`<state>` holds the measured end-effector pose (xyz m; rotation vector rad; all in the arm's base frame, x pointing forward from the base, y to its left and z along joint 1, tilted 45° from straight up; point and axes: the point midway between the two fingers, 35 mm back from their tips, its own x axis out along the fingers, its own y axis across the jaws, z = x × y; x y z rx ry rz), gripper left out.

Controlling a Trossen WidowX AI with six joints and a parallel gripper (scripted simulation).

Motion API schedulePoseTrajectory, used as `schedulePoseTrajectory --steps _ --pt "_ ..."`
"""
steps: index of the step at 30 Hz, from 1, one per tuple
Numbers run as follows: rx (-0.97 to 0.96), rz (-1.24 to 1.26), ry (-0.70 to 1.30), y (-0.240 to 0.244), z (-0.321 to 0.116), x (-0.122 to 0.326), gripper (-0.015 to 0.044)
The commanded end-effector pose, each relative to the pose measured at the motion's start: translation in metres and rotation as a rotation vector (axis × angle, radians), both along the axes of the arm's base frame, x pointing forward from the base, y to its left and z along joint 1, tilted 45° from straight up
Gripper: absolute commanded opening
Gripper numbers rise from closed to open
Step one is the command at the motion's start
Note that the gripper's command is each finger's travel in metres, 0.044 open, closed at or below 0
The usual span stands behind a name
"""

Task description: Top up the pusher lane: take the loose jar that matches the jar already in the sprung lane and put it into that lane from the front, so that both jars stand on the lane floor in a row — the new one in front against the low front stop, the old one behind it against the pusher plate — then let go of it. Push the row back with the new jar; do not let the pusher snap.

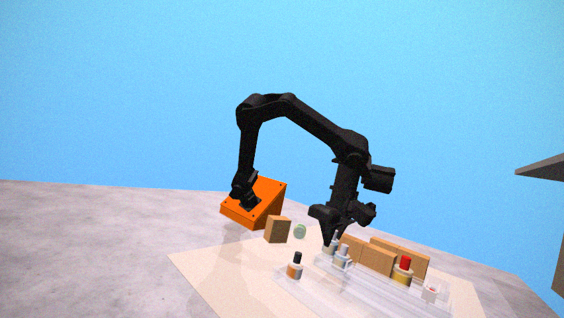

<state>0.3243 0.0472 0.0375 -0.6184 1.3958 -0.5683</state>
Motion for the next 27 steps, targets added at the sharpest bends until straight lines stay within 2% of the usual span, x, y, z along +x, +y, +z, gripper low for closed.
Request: schedulePoseTrajectory --steps 1,27 --pt "-0.006 0.008 -0.024 0.0002 0.0028 0.0058 0.0" --pt "-0.006 0.008 -0.025 0.0004 0.0031 0.0088 0.0"
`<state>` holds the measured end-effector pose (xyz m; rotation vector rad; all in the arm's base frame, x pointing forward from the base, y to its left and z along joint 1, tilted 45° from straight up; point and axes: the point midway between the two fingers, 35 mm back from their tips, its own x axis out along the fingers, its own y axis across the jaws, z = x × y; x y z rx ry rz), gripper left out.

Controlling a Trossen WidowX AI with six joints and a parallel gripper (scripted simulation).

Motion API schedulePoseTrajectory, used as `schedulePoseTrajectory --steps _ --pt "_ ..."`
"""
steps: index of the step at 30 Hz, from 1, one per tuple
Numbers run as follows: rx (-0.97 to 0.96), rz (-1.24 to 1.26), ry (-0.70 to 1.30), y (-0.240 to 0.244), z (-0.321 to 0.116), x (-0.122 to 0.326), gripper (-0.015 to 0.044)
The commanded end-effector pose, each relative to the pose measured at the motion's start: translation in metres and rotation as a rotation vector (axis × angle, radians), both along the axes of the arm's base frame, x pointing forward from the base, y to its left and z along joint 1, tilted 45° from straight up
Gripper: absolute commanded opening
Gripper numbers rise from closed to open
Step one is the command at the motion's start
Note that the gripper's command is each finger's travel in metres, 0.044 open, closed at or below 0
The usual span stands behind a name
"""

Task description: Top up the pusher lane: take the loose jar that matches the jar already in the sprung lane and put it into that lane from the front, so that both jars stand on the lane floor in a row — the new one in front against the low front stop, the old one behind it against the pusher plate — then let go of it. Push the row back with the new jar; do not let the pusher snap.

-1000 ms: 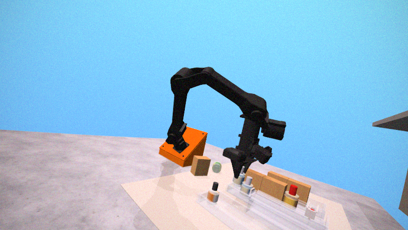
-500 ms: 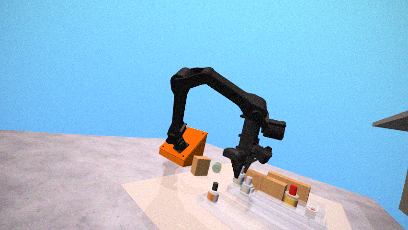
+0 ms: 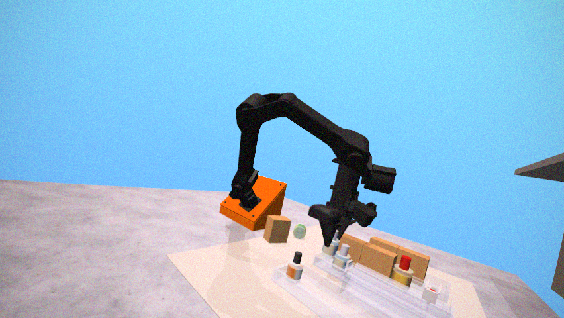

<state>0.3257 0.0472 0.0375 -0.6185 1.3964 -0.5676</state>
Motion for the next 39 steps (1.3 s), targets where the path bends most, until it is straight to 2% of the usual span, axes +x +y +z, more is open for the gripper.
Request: schedulePoseTrajectory --steps 1,39 --pt "-0.006 0.007 -0.025 0.0004 0.0031 0.0075 0.0" --pt "-0.006 0.007 -0.025 -0.0059 -0.003 0.0093 0.0"
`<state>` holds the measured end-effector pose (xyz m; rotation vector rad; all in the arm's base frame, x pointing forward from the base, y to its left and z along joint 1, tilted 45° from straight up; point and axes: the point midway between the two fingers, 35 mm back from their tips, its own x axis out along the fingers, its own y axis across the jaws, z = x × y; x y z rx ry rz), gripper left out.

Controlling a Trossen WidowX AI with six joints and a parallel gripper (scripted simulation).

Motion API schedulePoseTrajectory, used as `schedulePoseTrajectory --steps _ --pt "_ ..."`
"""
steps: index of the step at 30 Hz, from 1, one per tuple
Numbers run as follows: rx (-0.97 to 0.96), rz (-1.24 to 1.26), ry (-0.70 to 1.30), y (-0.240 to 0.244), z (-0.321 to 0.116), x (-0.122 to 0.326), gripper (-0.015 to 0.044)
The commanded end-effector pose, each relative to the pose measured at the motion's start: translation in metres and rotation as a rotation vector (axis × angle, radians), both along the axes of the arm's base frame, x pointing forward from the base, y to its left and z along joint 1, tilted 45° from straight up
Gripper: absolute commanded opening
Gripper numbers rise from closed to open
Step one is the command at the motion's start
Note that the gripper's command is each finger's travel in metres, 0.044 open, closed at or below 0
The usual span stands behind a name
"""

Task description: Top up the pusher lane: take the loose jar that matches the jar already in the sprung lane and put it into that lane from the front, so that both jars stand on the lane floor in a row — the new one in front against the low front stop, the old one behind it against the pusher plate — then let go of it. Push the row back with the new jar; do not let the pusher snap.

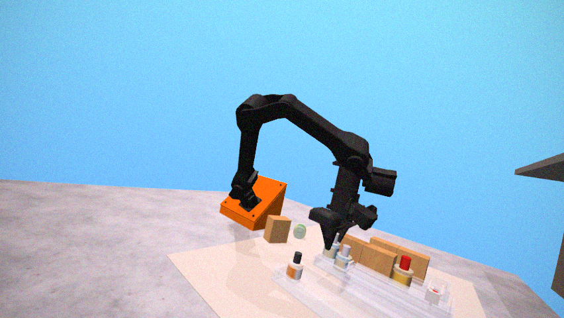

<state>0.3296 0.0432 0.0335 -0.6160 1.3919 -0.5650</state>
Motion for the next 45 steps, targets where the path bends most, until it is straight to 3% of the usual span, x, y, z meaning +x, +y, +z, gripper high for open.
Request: schedulePoseTrajectory --steps 1,45 --pt "-0.009 0.005 -0.021 -0.002 0.001 0.005 0.0" --pt "-0.01 0.005 -0.021 -0.012 -0.007 0.005 0.0"
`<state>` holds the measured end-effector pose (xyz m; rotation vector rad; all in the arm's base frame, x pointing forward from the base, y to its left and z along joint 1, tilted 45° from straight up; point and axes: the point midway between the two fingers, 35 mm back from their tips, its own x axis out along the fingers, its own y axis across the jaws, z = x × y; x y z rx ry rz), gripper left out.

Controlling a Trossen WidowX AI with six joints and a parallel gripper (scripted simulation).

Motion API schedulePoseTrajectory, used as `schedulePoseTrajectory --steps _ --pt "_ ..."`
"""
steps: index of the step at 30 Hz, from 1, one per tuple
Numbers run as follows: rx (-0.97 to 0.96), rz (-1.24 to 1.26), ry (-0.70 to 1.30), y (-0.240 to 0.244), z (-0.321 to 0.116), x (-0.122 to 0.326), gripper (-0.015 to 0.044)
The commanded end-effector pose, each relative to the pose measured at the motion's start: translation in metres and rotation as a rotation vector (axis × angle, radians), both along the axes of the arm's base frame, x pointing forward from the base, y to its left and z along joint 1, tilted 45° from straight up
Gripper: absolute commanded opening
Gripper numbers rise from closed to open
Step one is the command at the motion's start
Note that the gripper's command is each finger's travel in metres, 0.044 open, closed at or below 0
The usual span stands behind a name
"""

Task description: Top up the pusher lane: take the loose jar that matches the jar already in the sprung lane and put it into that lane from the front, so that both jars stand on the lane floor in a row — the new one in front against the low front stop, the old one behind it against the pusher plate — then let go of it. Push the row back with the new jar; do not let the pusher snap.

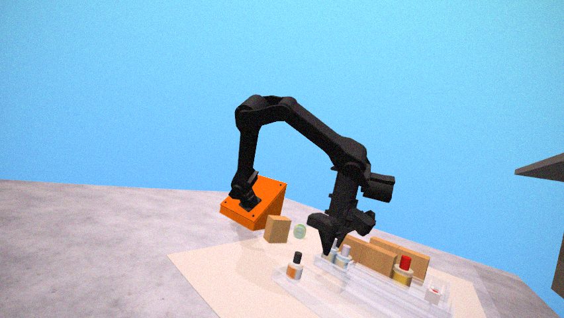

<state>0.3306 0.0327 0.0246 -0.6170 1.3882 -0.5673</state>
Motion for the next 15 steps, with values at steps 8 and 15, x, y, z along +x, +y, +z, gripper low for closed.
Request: schedulePoseTrajectory --steps 8,15 --pt "-0.007 0.005 -0.018 -0.0036 -0.0002 0.0037 0.0" --pt "-0.008 0.005 -0.018 -0.0053 -0.0015 0.0031 0.0"
